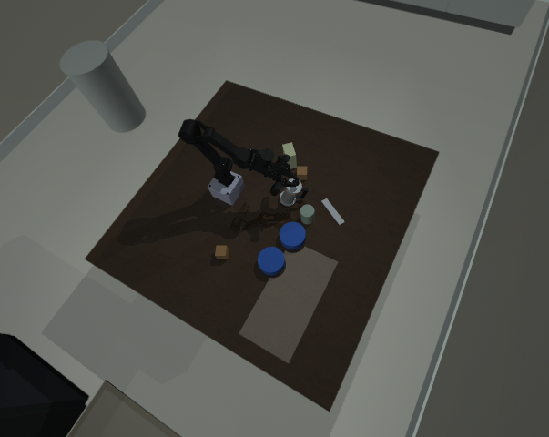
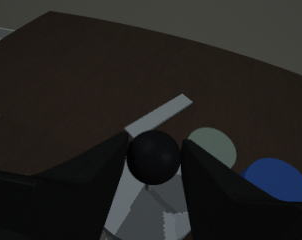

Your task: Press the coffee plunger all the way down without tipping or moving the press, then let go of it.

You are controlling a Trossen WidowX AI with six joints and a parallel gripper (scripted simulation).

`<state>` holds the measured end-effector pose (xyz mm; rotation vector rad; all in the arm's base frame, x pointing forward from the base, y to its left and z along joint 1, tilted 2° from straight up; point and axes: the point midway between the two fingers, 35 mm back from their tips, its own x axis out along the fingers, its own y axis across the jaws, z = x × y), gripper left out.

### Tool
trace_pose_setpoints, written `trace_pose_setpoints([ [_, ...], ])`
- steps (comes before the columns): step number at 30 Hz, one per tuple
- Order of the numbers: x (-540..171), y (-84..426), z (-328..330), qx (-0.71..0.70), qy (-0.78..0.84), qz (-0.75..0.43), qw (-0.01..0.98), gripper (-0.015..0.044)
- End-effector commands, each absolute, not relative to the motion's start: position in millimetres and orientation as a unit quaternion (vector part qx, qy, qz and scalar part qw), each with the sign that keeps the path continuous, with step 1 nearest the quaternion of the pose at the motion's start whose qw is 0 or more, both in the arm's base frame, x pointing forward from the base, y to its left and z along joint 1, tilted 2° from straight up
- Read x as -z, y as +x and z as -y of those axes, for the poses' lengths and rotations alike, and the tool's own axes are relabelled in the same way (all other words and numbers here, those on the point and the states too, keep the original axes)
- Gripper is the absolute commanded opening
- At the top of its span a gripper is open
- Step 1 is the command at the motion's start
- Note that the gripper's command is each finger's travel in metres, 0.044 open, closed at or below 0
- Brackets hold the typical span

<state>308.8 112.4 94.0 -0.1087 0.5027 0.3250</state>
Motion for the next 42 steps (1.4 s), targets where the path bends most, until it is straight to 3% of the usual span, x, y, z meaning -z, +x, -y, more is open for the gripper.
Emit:
trace_pose_setpoints([
  [1,-88,308,-112,-0.161,-0.059,-0.257,0.951,0.0125],
  [16,-94,310,-113,-0.160,-0.054,-0.247,0.954,0.0125],
  [28,-94,310,-113,-0.160,-0.054,-0.247,0.954,0.0440],
  [42,-126,303,-112,-0.160,-0.060,-0.239,0.956,0.0440],
])
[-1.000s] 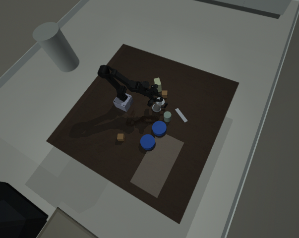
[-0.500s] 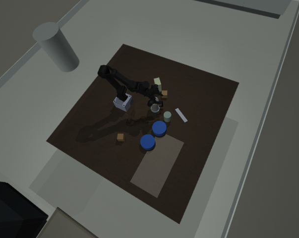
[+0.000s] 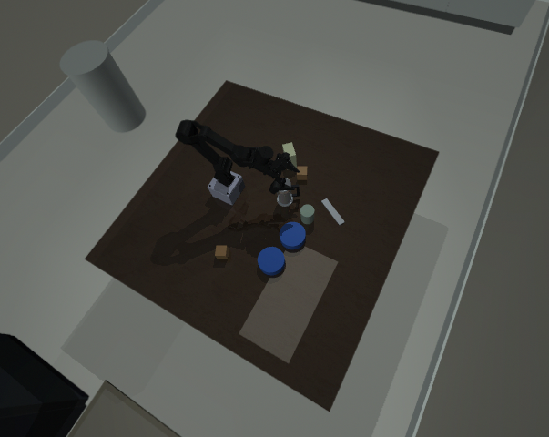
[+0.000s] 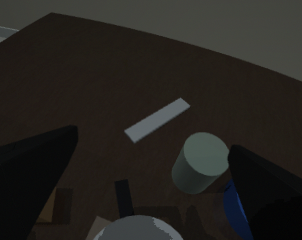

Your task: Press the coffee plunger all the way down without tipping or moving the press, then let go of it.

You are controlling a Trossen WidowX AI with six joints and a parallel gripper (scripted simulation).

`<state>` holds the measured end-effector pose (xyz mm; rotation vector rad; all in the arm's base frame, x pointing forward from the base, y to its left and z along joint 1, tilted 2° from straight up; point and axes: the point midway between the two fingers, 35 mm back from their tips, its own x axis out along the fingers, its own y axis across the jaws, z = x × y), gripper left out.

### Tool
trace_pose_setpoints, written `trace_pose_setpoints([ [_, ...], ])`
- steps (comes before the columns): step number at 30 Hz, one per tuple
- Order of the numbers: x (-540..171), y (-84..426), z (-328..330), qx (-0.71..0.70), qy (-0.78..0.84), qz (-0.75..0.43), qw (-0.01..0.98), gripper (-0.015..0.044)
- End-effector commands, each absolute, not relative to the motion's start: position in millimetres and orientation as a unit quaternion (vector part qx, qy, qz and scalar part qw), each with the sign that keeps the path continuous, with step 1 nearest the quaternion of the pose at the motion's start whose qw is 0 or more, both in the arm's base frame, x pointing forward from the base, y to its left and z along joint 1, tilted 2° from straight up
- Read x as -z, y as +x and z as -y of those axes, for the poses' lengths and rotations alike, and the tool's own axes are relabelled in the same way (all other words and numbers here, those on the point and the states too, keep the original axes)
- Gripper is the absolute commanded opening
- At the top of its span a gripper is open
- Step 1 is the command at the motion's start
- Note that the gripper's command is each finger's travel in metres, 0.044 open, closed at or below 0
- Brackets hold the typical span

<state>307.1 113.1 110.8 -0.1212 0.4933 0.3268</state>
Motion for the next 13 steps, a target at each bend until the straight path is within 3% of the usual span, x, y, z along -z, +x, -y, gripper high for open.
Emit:
trace_pose_setpoints([
  [1,-133,298,-110,-0.160,-0.060,-0.241,0.955,0.0440],
  [8,-171,252,-95,-0.160,-0.059,-0.259,0.951,0.0440],
  [13,-171,251,-96,-0.162,-0.060,-0.259,0.950,0.0440],
])
